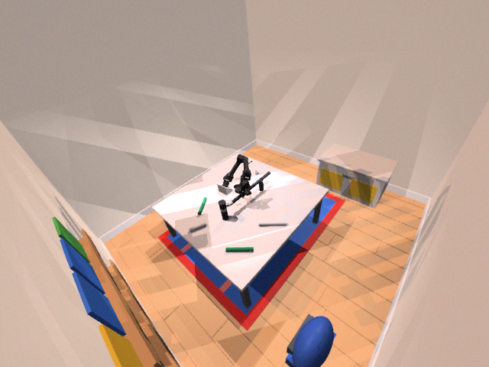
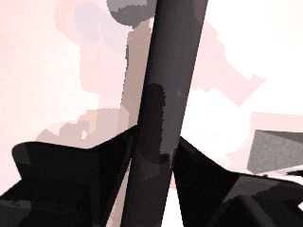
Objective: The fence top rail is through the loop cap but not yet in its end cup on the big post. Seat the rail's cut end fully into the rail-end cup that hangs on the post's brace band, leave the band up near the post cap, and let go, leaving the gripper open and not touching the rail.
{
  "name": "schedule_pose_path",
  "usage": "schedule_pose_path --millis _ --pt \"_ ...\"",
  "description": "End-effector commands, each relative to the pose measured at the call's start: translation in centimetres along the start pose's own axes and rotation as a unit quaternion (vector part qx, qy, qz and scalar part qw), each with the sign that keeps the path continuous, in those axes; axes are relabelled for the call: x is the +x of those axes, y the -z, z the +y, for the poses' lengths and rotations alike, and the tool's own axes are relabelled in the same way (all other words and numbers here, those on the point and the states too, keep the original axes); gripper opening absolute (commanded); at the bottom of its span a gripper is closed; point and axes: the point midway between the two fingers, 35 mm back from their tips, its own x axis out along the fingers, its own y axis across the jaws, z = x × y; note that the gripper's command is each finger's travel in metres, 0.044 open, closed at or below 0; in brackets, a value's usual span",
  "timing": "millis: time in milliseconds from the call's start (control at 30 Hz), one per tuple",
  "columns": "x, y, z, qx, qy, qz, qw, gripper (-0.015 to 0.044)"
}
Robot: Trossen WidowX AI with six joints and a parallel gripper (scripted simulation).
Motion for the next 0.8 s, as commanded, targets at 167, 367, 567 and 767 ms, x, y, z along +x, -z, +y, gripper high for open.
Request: schedule_pose_path --millis 167,367,567,767 --pt "-0.42 -0.2 -0.02 0.001 0.0 -0.006 1.0 0.0" --pt "-0.55 -0.28 -0.02 0.001 0.0 -0.007 1.0 0.0" --pt "-0.67 -0.36 0.0 0.0 0.0 -0.008 1.0 0.0" --pt "-0.77 -0.44 0.02 0.0 0.0 -0.008 1.0 0.0"
